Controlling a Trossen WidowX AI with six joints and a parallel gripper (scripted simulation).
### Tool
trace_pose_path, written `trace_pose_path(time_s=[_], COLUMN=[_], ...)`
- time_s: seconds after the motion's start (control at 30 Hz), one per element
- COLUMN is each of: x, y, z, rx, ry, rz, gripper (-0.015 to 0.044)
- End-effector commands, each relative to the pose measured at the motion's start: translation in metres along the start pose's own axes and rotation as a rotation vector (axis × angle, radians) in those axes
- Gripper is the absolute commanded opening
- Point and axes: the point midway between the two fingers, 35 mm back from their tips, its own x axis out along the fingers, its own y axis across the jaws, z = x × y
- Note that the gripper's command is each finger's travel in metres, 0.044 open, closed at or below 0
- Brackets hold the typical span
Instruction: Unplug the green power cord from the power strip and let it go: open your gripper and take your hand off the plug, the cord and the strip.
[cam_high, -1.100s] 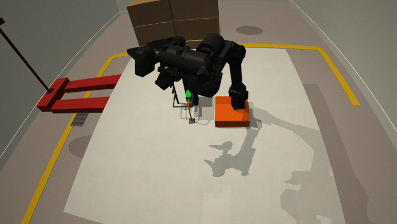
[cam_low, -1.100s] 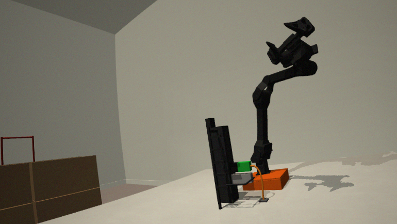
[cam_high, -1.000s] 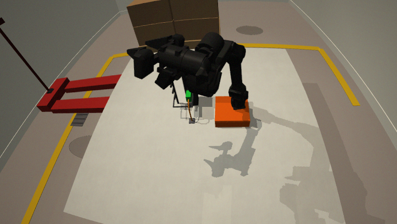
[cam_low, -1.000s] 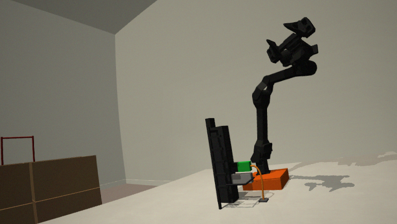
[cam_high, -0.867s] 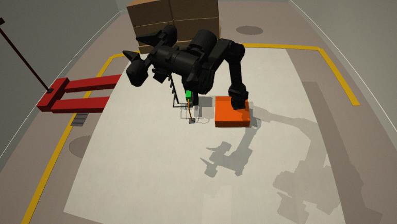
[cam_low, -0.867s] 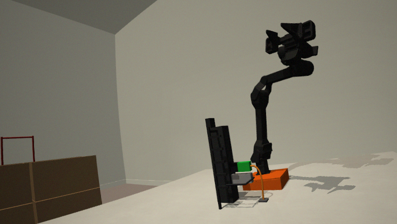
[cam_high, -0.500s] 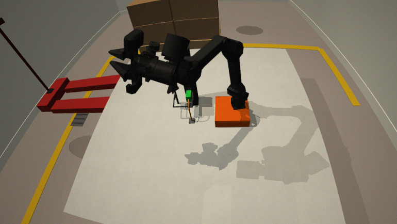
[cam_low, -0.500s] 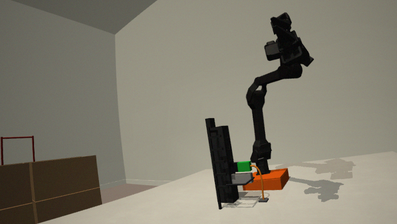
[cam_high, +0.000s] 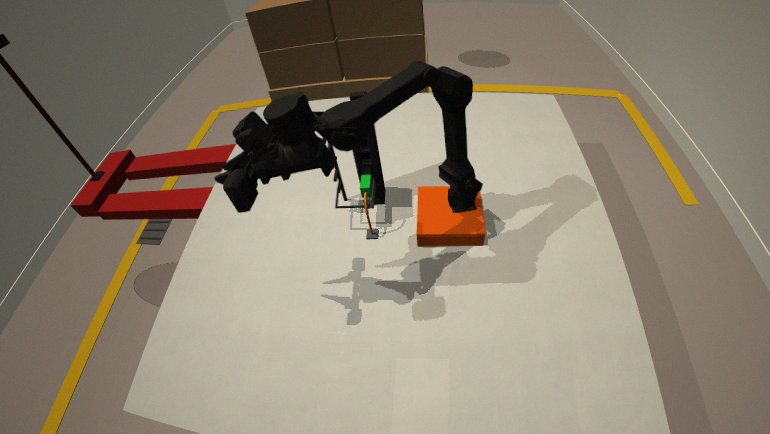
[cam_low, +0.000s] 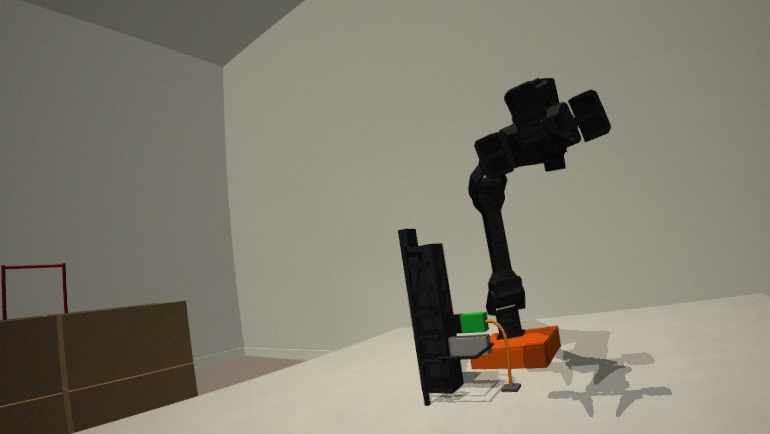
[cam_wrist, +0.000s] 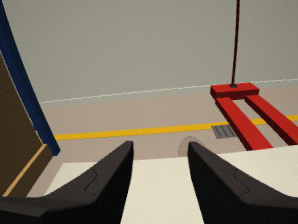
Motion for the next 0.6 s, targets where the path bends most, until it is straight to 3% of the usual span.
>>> trace_pose_path(time_s=[0.0,0.3,0.57], x=[0.002,-0.038,-0.119], y=[-0.041,-0.112,-0.168], z=[-0.067,-0.156,-0.211], rx=[-0.511,-1.081,-1.358], ry=[0.295,0.748,1.109], rz=[0.058,0.338,0.835], gripper=[0.0160,0.0160,0.0160])
